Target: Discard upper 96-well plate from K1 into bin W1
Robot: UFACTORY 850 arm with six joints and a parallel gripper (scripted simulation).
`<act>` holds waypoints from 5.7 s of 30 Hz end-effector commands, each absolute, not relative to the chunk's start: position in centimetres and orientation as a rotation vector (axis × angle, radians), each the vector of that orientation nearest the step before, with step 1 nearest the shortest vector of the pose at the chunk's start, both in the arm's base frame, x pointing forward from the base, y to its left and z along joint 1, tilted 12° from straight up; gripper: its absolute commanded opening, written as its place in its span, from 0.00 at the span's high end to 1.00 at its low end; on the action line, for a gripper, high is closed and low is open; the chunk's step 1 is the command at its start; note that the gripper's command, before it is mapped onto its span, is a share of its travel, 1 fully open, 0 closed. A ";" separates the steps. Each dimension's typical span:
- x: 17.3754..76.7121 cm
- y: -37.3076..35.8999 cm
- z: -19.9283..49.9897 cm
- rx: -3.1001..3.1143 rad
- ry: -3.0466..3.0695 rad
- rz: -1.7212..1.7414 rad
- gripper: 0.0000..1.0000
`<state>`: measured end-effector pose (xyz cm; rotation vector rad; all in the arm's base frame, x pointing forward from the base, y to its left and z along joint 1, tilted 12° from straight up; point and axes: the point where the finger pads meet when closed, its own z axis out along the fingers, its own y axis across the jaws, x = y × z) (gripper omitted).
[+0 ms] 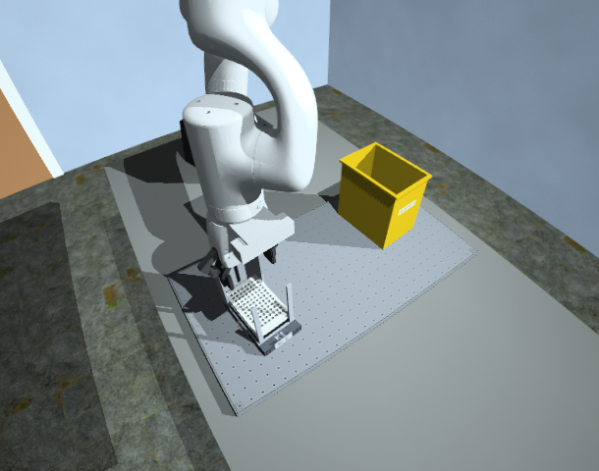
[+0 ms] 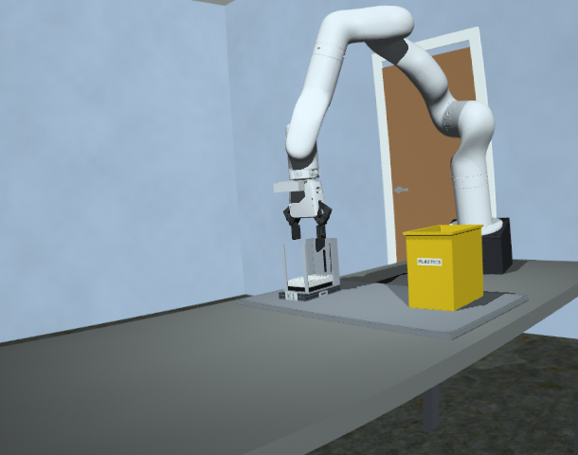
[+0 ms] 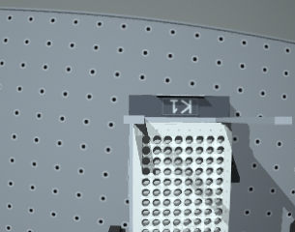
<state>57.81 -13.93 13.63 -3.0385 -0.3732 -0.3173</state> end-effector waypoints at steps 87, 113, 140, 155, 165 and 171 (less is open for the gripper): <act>59.9 -13.0 3.6 -3.039 -0.373 -0.320 0.00; 60.1 -12.9 2.5 -3.039 -0.373 -0.320 0.00; 60.1 -13.0 2.6 -3.039 -0.373 -0.320 1.00; 60.1 -13.0 2.6 -3.039 -0.373 -0.320 1.00; 60.1 -13.0 2.6 -3.039 -0.373 -0.320 1.00; 60.1 -13.0 2.6 -3.039 -0.373 -0.320 1.00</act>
